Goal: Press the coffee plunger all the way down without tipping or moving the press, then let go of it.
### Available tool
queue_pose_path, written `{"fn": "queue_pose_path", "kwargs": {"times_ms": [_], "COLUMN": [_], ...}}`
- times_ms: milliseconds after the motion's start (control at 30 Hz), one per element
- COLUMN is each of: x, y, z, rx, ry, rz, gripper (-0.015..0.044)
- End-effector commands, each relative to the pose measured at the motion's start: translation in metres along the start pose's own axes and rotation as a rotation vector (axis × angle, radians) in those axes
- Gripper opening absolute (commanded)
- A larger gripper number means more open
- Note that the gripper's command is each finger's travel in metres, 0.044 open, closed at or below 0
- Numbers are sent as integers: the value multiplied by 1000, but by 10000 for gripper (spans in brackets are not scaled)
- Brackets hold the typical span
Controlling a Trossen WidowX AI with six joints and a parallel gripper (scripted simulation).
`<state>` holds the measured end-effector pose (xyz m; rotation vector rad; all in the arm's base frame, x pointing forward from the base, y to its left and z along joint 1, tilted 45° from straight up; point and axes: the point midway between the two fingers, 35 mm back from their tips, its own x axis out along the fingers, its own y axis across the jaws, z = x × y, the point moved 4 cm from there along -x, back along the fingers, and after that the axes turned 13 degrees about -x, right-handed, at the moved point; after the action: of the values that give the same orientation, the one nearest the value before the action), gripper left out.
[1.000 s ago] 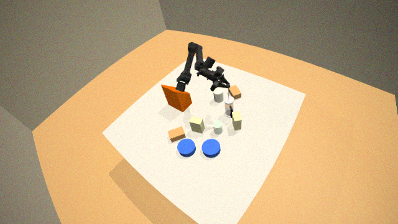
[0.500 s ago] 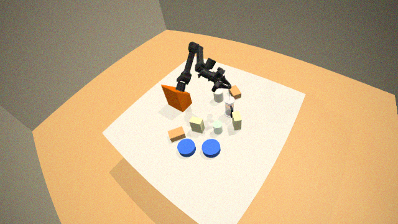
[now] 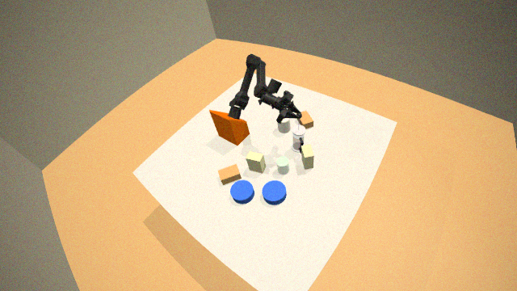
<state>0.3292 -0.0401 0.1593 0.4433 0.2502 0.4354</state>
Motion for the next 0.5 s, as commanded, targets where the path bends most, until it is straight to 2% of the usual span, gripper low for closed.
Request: {"fn": "queue_pose_path", "kwargs": {"times_ms": [0,467], "x": [7,21], "y": [4,8], "z": [-20,-39], "rx": [31,32], "ry": [45,43], "rz": [16,16], "gripper": [128,128]}}
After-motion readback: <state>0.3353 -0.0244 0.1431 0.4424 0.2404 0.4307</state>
